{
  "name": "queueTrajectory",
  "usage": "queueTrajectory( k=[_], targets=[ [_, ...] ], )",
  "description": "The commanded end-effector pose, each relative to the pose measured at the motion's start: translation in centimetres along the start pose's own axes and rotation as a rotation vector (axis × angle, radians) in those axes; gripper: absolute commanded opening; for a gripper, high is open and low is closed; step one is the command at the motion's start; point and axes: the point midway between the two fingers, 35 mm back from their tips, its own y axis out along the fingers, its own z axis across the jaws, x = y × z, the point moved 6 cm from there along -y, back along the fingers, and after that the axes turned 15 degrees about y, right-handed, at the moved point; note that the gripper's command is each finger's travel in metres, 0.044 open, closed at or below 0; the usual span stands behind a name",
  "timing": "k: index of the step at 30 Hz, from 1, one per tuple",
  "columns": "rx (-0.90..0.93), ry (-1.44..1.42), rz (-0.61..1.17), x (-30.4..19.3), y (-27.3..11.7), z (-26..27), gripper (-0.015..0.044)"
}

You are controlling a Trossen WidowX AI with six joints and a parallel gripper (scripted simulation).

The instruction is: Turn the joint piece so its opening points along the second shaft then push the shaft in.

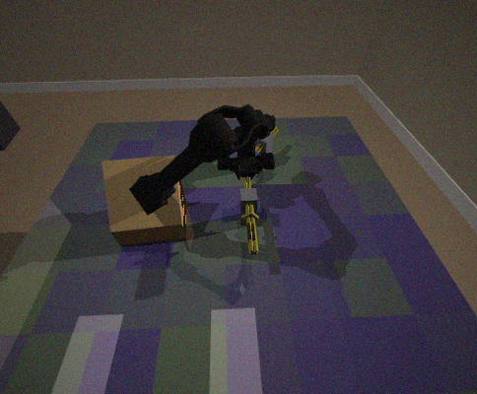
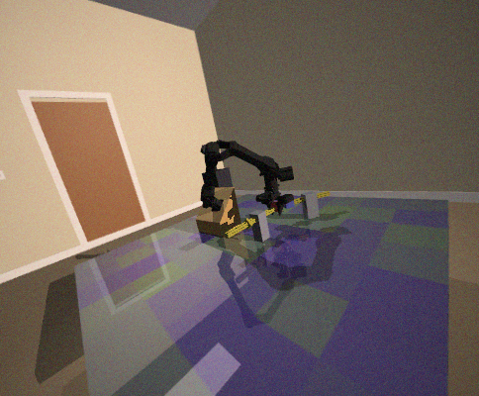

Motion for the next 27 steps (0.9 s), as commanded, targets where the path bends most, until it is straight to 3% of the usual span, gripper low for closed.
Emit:
queueTrajectory(
  k=[1,17,19,24,27],
  targets=[
    [0.002,-0.005,-0.003,0.03,0.05,-0.01,0.0182],
    [0.002,-0.005,-0.003,0.03,0.05,-0.01,0.0182],
    [0.000,0.000,0.000,0.00,0.00,0.00,0.0147],
    [0.000,0.000,0.000,0.00,0.00,0.00,0.0147],
    [0.000,0.000,0.000,0.00,0.00,0.00,0.0068]
  ],
)
